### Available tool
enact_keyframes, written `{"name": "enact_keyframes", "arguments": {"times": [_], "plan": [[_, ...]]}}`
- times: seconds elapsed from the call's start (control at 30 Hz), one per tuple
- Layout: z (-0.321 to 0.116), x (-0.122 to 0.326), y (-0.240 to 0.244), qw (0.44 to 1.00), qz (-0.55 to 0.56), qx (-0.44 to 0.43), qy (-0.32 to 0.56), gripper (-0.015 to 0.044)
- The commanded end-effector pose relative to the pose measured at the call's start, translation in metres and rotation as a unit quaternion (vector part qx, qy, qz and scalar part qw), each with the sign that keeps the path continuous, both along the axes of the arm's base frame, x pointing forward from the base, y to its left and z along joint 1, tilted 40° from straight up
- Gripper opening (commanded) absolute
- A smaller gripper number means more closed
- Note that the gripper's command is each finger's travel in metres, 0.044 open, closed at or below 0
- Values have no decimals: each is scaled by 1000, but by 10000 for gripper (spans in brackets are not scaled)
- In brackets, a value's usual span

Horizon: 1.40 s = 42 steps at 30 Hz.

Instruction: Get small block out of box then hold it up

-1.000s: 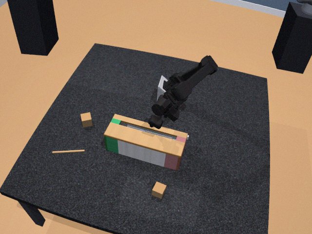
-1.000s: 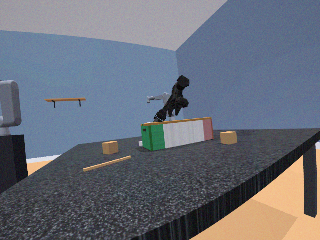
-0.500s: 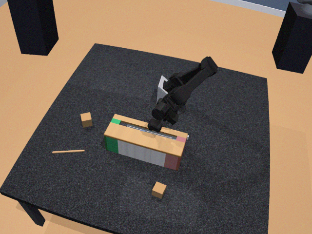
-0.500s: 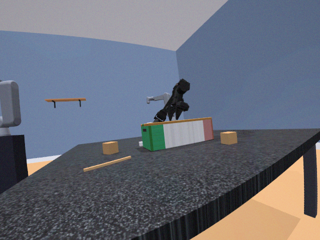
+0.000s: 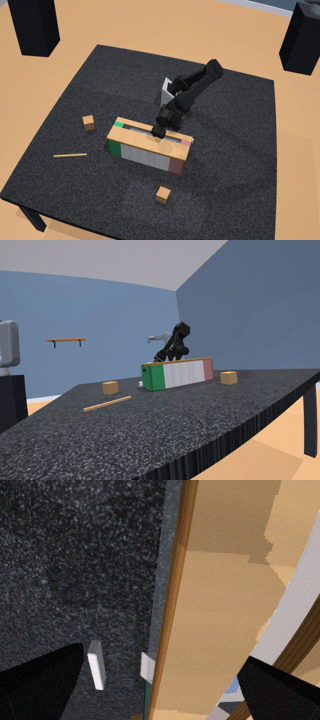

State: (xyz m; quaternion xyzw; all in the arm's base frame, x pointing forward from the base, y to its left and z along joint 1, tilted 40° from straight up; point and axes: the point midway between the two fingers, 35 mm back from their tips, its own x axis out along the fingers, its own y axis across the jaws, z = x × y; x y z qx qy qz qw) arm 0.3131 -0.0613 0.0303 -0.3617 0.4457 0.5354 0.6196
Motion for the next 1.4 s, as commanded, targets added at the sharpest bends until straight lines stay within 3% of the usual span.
{"name": "enact_keyframes", "arguments": {"times": [0.0,0.57,1.37], "plan": [[-5,-1,4,1000,-2,3,2,400],[-18,-1,13,1000,0,1,0,400],[-64,-12,-40,1000,0,-1,1,400]]}}
